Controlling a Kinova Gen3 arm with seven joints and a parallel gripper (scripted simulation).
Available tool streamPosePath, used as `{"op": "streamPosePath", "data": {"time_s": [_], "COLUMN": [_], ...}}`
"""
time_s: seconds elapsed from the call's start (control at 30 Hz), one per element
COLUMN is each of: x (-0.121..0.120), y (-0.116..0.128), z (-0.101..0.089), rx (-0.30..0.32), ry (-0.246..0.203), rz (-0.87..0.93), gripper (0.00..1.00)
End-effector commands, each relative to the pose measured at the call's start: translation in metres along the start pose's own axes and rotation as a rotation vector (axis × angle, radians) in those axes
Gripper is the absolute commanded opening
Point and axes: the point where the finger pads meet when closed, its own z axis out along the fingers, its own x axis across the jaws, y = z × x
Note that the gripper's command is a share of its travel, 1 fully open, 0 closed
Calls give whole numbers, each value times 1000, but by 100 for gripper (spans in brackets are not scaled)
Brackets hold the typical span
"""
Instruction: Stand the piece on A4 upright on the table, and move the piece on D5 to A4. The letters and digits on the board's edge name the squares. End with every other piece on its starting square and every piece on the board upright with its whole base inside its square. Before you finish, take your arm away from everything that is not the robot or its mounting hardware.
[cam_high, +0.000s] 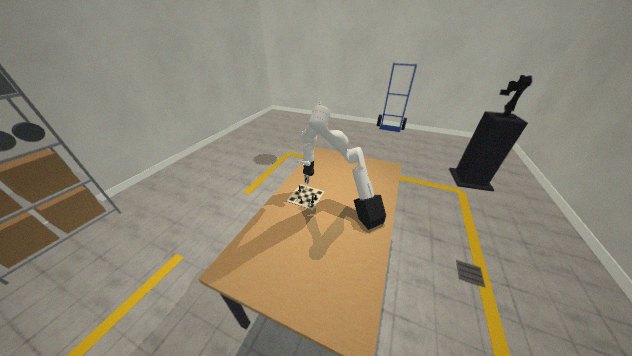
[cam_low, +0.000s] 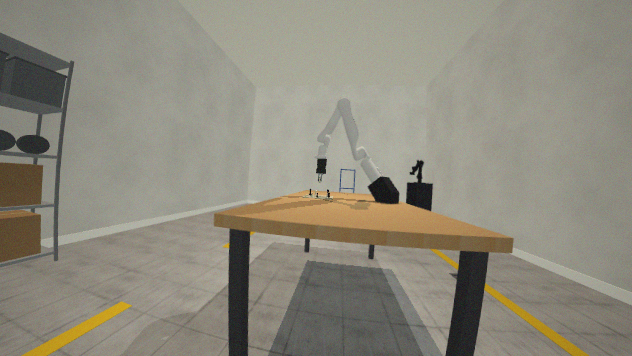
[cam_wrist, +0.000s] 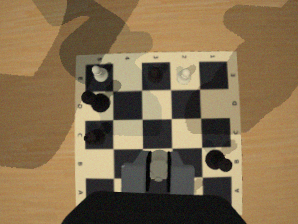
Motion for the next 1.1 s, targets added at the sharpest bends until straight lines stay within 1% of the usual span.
{"op": "streamPosePath", "data": {"time_s": [0.0,0.13,0.3,0.4,0.47,0.67,1.07], "x": [11,28,35,32,30,28,28], "y": [-7,-56,-115,-141,-152,-161,-162], "z": [0,1,7,12,14,16,16], "rx": [-22,-19,-19,-22,-24,-26,-26], "ry": [15,18,3,-8,-14,-20,-20], "rz": [-35,-51,-70,-77,-81,-83,-84], "gripper": [0,0,0,0,0,0,0]}}
